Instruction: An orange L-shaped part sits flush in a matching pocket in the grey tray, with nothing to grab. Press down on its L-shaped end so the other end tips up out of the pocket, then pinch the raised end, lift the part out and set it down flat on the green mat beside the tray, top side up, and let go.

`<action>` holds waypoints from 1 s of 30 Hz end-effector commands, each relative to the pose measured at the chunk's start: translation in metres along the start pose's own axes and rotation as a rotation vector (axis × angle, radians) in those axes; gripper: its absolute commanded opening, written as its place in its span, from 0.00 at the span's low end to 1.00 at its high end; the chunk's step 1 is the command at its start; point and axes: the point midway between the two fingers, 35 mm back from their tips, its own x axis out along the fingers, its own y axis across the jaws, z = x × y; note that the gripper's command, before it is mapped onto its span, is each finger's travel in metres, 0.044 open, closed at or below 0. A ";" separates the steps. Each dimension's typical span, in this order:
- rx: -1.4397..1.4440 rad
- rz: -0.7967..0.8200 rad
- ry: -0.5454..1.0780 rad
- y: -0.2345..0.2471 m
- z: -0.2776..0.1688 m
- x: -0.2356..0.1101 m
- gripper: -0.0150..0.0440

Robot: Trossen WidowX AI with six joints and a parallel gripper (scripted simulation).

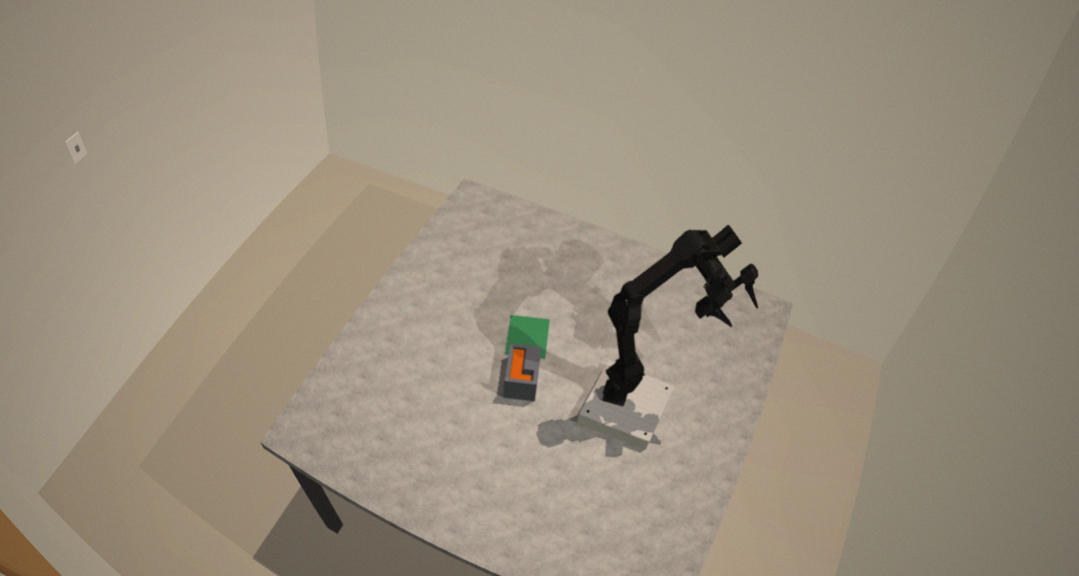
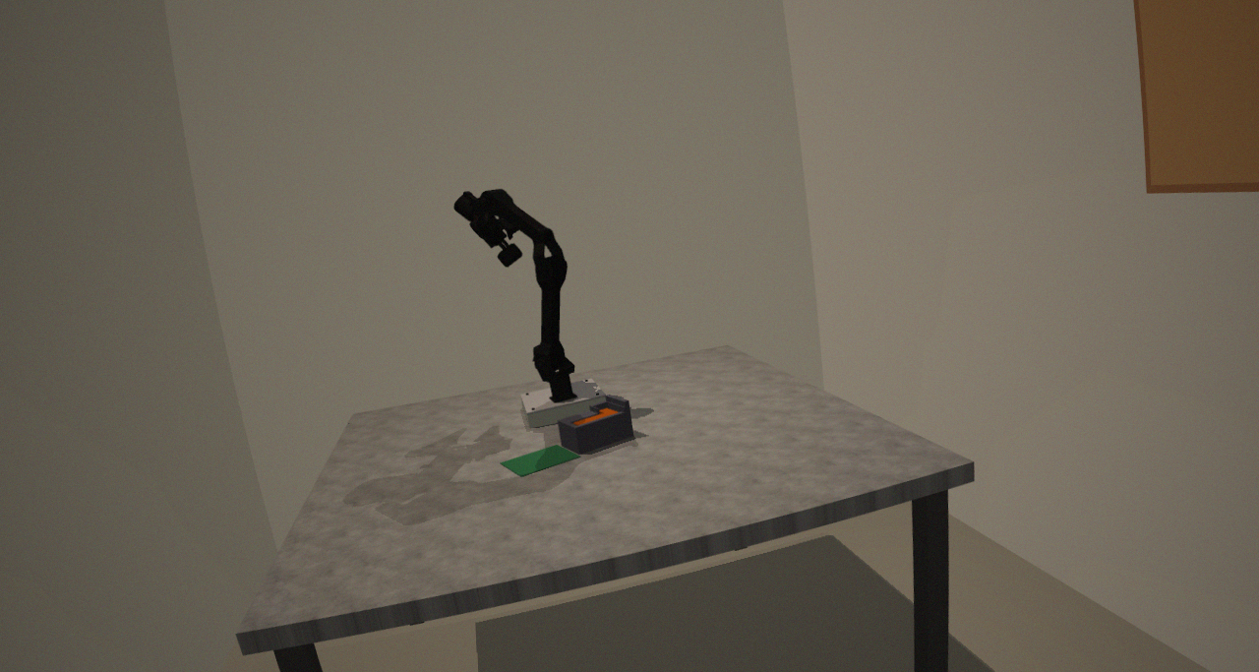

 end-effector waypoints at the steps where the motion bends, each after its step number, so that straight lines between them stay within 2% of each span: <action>1: -0.011 0.002 0.008 0.000 -0.003 0.000 0.89; 4: -0.097 0.008 0.073 -0.001 -0.022 -0.002 0.75; 8: -0.326 0.061 0.234 -0.003 -0.075 -0.016 0.58; 9: -0.392 0.079 0.278 -0.005 -0.090 -0.021 0.56; 15: -0.746 0.199 0.516 -0.030 -0.165 -0.064 0.56; 21: -1.122 0.361 0.728 -0.077 -0.227 -0.123 0.56; 26: -1.457 0.531 0.886 -0.135 -0.258 -0.178 0.56; 30: -1.719 0.688 0.988 -0.189 -0.266 -0.218 0.56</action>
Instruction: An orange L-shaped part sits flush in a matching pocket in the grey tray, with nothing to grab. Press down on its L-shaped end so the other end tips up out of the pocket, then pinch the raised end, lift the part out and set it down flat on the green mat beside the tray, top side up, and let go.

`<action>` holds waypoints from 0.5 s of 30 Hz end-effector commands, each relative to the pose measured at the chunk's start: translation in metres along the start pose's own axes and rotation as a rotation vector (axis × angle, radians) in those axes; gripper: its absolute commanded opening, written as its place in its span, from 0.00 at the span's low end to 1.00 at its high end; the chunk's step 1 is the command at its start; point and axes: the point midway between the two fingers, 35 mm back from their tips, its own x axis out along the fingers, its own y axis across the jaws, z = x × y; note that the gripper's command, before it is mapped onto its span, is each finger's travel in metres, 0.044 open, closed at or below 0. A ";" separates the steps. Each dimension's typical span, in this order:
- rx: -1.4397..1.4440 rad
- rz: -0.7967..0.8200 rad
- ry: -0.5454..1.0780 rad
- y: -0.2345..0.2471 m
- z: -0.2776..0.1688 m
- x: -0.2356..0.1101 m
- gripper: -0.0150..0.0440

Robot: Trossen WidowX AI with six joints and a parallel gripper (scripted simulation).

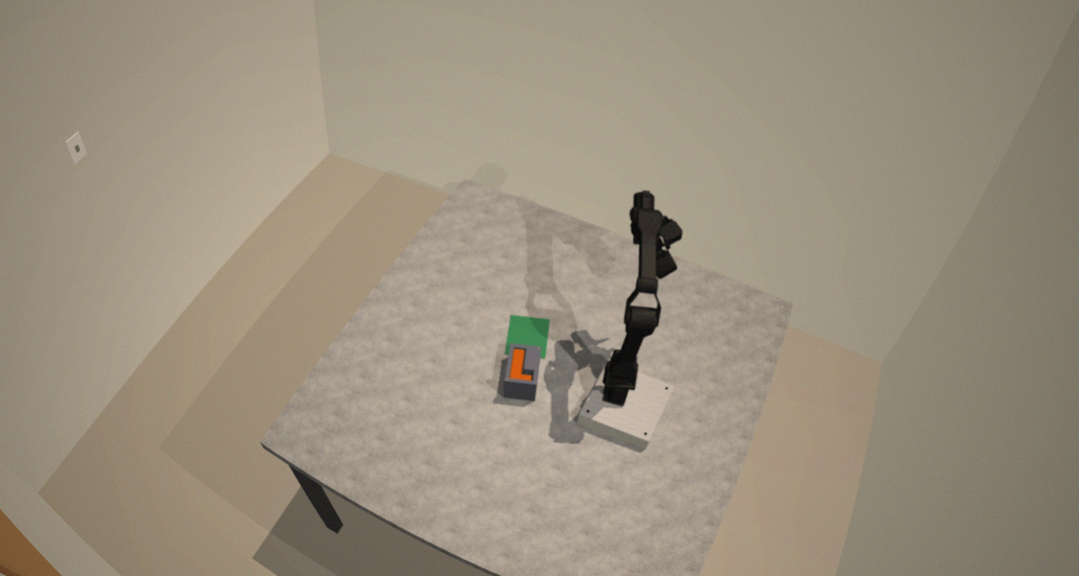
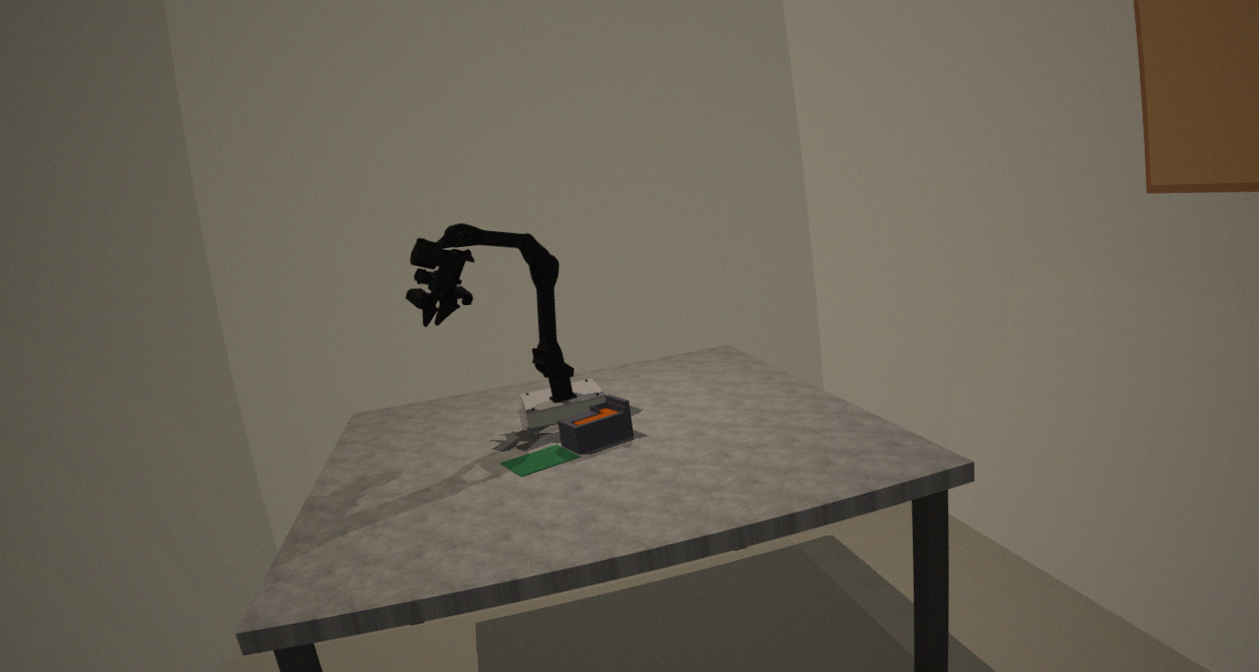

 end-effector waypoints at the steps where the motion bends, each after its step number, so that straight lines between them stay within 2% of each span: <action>1: -0.281 0.091 0.087 0.032 -0.054 -0.006 0.56; 8: -0.804 0.256 0.209 0.060 -0.165 -0.031 0.56; 15: -1.346 0.407 0.293 0.043 -0.271 -0.063 0.56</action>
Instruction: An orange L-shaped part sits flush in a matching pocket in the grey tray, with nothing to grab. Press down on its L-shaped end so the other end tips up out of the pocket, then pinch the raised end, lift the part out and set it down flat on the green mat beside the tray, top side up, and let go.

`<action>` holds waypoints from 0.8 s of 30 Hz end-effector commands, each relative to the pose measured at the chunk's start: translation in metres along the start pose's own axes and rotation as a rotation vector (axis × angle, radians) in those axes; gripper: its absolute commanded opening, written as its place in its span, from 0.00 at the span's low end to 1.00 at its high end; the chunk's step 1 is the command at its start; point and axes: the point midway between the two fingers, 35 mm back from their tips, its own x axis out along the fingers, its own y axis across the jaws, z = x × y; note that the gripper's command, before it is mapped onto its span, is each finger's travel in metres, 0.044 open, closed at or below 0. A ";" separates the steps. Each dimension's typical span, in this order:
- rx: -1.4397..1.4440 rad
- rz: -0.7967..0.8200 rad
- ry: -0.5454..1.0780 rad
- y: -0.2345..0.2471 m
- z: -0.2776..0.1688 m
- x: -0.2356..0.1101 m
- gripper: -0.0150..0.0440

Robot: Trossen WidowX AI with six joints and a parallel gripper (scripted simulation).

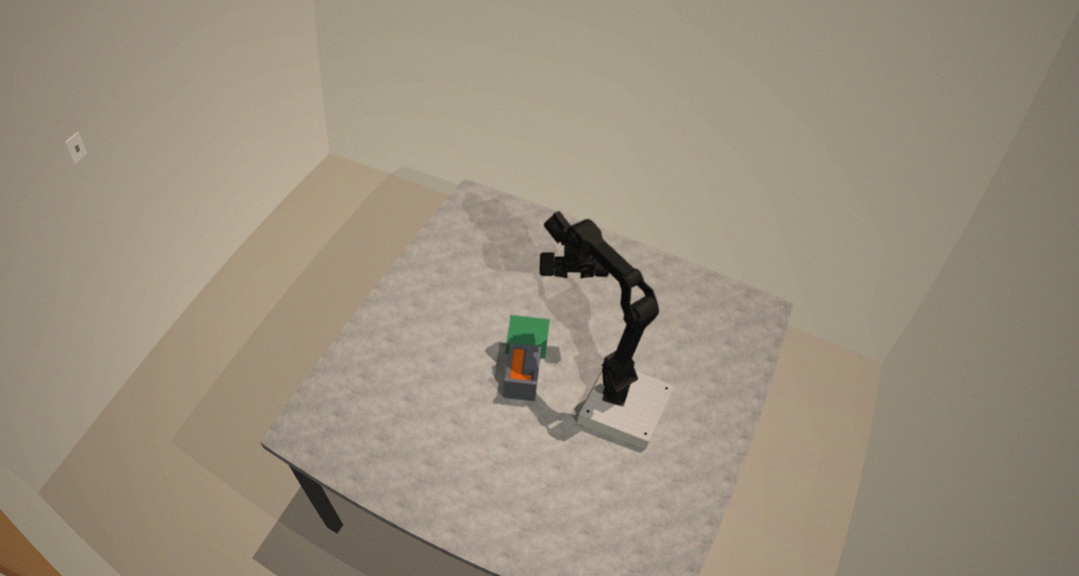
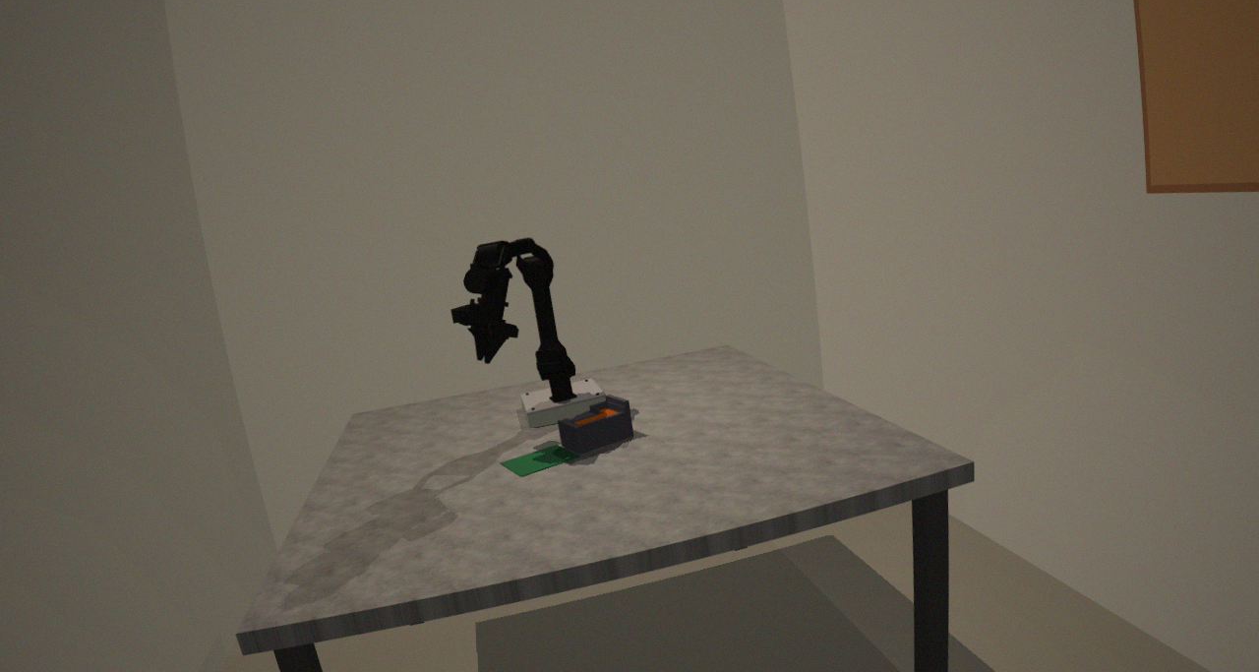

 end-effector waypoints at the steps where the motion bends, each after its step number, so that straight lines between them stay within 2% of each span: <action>1: -0.280 0.070 0.057 0.047 -0.040 0.003 0.56; 9: -0.898 0.214 0.143 0.119 -0.147 -0.003 0.56; 16: -1.428 0.318 0.210 0.139 -0.254 -0.013 0.56; 24: -1.478 0.327 0.217 0.139 -0.265 -0.011 0.56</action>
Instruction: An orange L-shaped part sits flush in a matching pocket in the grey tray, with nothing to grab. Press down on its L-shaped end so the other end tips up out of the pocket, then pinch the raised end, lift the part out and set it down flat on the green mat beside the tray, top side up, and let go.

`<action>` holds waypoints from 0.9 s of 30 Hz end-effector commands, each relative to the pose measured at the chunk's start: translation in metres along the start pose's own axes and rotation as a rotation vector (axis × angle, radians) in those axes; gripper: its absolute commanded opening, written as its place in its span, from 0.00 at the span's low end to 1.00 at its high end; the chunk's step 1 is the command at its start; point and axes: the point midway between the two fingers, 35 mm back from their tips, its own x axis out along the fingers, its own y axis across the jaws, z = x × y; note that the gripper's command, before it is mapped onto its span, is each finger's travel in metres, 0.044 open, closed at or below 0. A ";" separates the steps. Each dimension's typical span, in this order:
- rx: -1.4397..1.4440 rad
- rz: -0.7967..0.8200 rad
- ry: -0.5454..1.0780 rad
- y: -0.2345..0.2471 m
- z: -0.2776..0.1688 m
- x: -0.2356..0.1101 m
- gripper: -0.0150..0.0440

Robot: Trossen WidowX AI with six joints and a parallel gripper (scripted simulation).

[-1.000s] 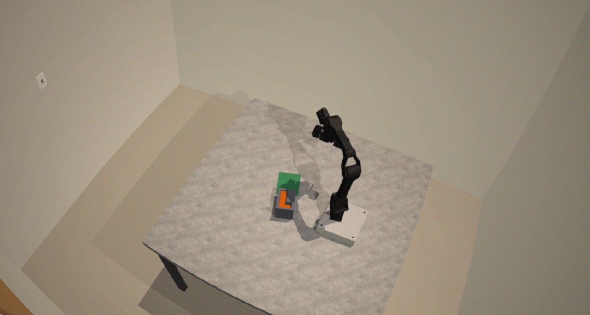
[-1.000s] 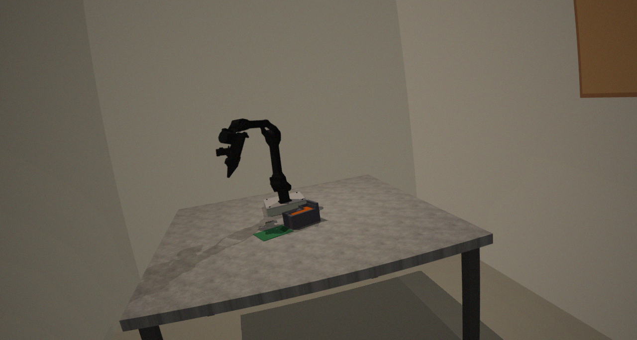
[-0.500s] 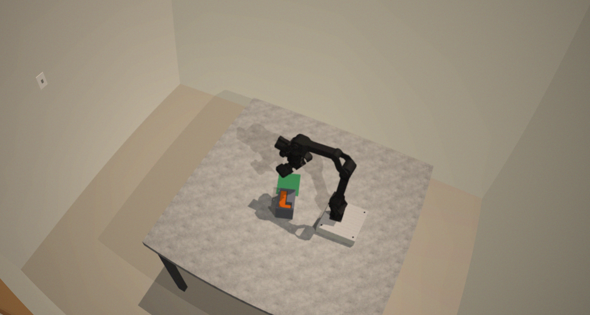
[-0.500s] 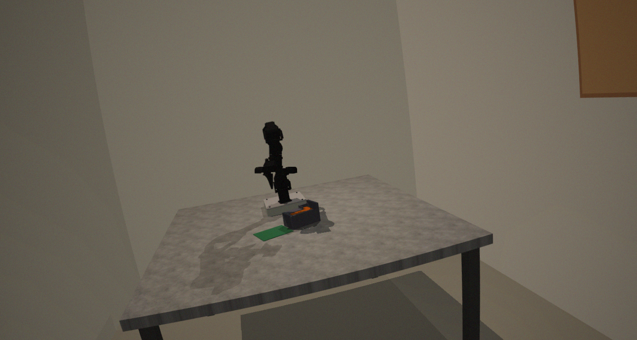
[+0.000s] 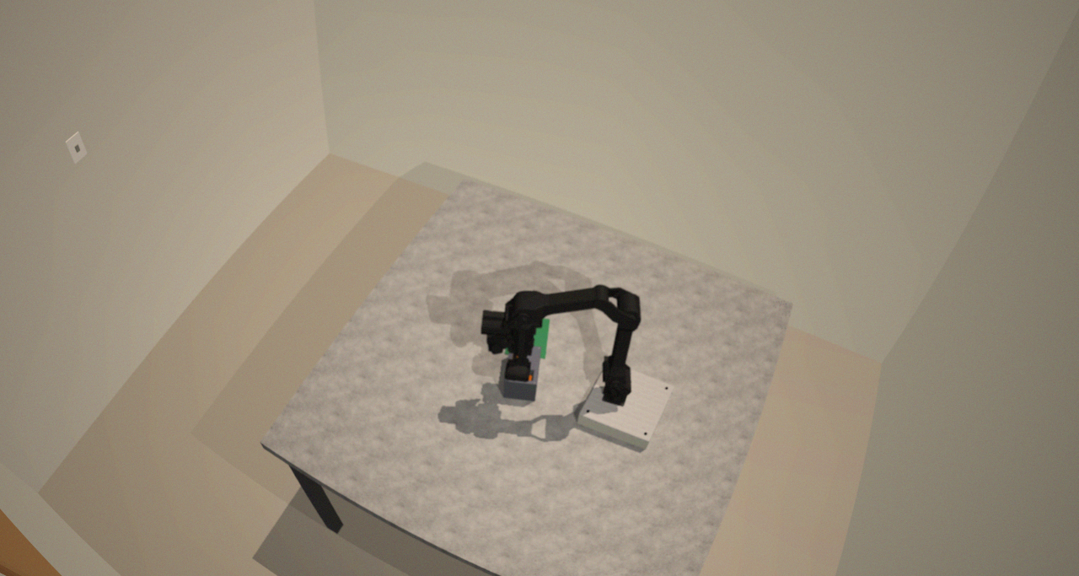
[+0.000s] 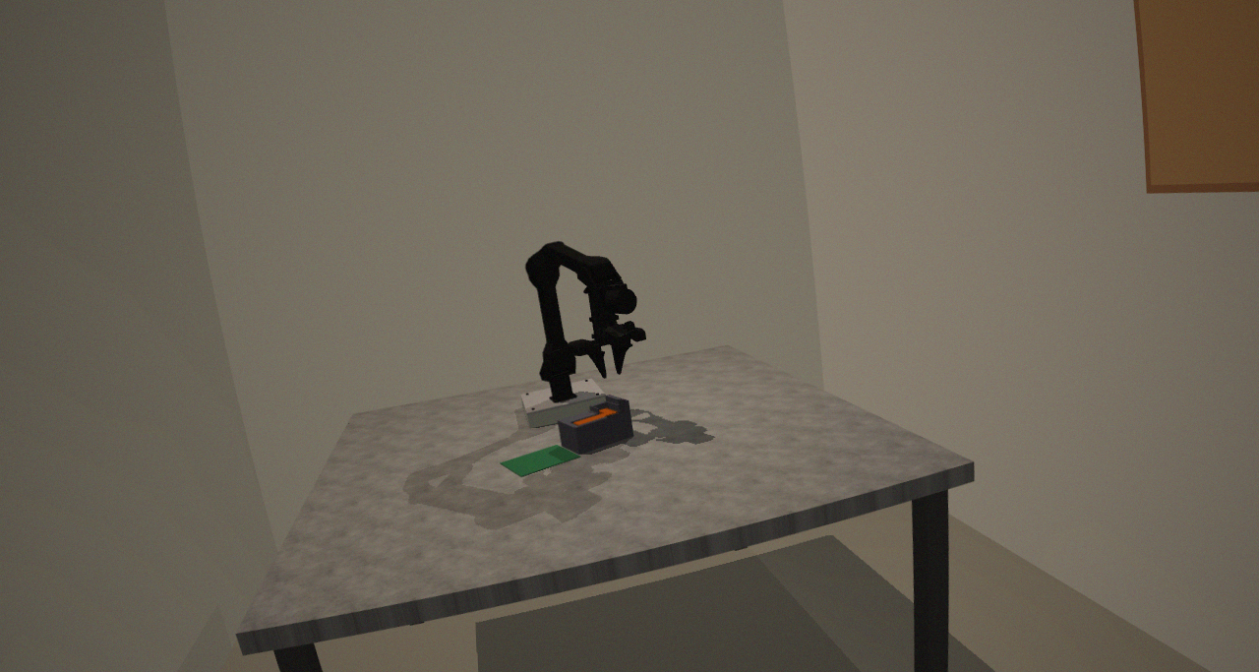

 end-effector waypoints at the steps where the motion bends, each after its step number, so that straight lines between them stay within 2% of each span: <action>1: -0.017 0.007 0.004 0.003 0.000 0.008 0.56; 8: -0.017 0.007 0.004 0.003 0.000 0.073 0.56; 27: -0.017 0.007 0.004 0.003 0.000 0.096 0.56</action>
